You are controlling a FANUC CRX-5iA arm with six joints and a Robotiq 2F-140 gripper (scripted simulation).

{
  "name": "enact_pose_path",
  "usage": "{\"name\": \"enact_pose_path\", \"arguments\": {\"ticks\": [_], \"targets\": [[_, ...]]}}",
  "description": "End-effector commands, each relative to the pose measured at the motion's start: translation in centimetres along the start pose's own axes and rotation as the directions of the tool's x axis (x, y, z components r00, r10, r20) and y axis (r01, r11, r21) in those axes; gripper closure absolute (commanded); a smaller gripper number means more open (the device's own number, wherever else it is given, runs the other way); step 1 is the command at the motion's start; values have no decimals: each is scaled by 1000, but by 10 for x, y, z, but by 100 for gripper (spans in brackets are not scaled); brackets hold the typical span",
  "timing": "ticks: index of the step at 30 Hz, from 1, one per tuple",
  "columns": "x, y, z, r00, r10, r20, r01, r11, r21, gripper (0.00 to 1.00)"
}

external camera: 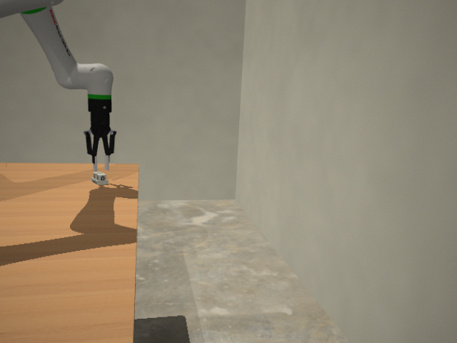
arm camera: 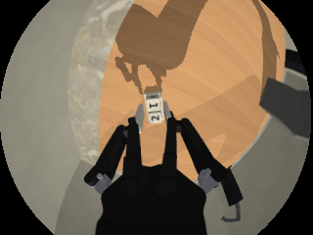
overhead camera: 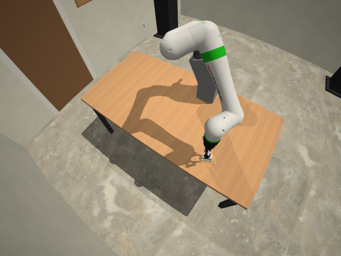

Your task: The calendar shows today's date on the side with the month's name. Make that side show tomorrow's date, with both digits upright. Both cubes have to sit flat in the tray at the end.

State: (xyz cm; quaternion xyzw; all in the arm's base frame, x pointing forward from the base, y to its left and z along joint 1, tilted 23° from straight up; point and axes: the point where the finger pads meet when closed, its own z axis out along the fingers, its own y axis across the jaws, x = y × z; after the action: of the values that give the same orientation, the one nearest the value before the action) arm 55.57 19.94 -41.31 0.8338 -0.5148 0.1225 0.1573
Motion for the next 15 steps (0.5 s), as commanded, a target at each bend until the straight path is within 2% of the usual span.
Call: {"name": "enact_pose_path", "arguments": {"ticks": [1, 15], "targets": [[0, 0, 2, 1000, 0, 0, 0, 1000, 0, 64], [0, 0, 7, 1000, 0, 0, 0, 1000, 0, 64]]}}
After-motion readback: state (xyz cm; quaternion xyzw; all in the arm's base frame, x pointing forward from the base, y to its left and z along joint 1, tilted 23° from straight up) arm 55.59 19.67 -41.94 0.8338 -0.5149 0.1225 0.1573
